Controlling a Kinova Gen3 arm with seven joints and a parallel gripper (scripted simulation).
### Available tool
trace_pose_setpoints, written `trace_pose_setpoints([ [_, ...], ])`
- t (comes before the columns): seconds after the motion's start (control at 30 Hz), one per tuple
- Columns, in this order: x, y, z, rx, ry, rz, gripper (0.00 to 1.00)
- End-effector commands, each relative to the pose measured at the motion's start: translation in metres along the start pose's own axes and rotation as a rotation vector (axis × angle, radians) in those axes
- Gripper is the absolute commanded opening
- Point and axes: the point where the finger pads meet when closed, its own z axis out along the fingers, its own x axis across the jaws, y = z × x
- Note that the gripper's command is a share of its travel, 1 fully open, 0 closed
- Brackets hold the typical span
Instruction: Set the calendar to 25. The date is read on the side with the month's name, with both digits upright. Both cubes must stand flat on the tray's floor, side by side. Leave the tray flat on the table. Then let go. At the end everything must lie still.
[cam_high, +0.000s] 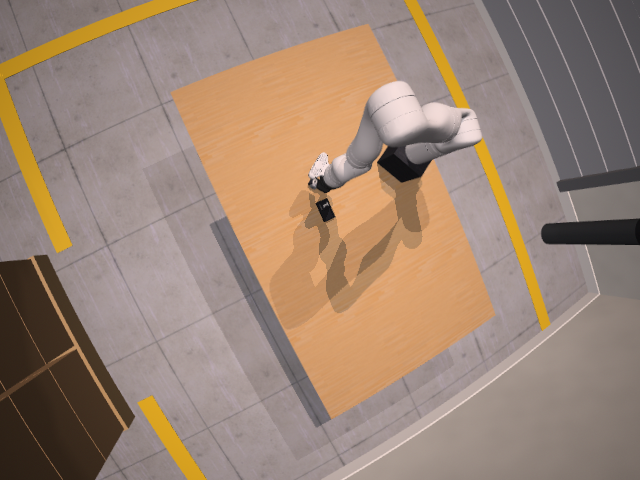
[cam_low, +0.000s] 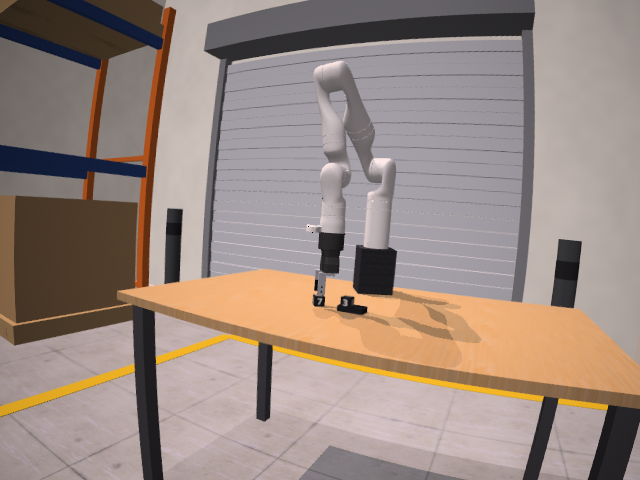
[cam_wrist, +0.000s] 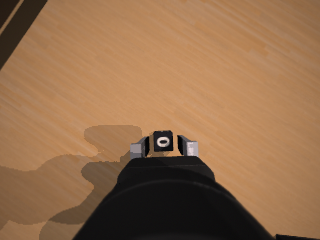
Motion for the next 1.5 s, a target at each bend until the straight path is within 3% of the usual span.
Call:
trace_pose_setpoints([
  [0.0,0.000,0.000,0.000,0.001,-0.001,0.000,0.90],
  [0.6,0.000,0.000,0.001,0.001,-0.001,0.000,0.90],
  [1.47,0.000,0.000,0.029,0.001,-0.001,0.000,0.90],
])
